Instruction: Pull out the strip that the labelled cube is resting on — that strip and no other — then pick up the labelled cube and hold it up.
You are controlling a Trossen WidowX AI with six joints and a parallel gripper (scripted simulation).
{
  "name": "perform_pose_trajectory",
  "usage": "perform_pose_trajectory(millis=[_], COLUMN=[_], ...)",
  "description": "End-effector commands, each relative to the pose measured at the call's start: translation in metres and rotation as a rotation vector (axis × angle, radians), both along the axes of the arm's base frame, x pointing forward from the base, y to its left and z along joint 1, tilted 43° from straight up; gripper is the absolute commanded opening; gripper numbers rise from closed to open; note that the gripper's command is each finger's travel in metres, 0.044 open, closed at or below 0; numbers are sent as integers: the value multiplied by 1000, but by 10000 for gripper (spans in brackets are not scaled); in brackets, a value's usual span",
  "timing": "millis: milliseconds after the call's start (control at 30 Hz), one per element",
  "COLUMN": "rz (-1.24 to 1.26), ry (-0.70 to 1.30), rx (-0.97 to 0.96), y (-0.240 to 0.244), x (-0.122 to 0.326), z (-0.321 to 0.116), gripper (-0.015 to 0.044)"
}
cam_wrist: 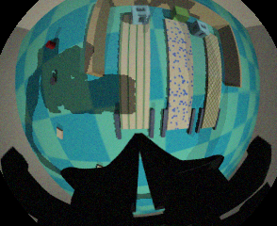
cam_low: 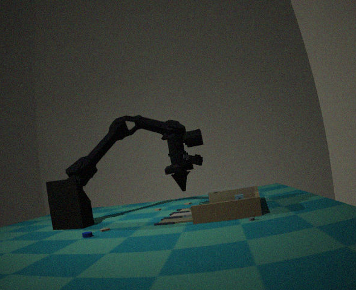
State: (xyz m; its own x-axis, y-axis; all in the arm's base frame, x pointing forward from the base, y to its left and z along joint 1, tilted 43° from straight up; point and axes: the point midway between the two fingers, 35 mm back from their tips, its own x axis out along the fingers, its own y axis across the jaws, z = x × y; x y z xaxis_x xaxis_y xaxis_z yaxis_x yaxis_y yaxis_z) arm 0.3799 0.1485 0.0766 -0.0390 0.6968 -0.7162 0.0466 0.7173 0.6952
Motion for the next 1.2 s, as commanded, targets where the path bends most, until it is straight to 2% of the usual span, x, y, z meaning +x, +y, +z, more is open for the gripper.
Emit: perform_pose_trajectory(millis=[0,1167], rz=[18,18], ry=[29,29], rx=[-16,-16], y=[3,40], x=[-1,0], z=[0,-38], gripper=[0,0])
